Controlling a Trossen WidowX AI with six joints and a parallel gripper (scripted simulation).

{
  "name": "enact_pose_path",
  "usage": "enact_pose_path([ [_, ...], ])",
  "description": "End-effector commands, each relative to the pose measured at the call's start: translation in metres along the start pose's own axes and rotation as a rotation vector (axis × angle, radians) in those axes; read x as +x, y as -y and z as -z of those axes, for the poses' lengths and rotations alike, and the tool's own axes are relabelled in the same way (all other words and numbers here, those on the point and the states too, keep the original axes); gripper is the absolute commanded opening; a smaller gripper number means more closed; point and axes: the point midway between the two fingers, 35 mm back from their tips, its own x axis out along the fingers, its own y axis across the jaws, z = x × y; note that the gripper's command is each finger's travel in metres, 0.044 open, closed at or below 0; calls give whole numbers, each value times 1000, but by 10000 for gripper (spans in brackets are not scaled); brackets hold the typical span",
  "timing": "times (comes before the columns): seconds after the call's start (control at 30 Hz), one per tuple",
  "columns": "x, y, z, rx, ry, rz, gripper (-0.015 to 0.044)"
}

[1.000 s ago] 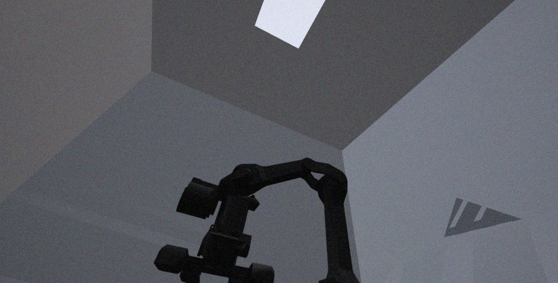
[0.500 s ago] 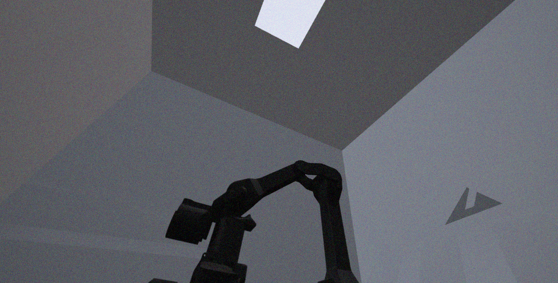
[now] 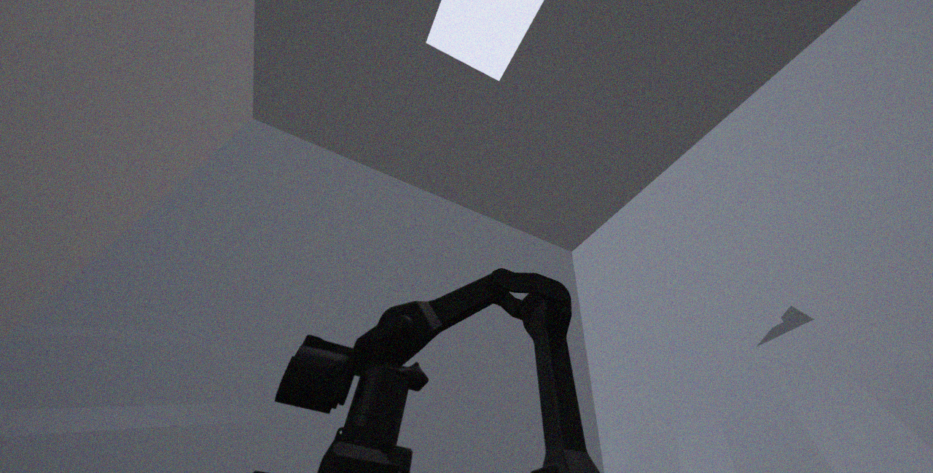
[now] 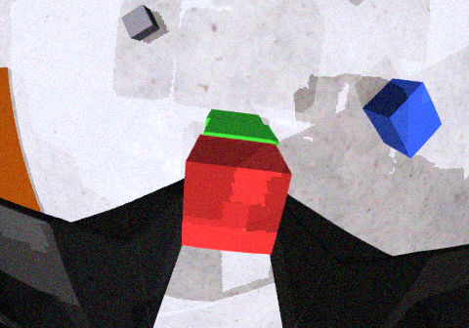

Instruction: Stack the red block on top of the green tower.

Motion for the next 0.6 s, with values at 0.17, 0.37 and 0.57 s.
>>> enact_pose_path([
  [0.17, 1, 0, -1, -4, 4, 0, 0],
  [0.37, 0, 0, -1, -4, 4, 0, 0],
  [0.57, 0, 0, 0, 0, 0, -1, 105],
])
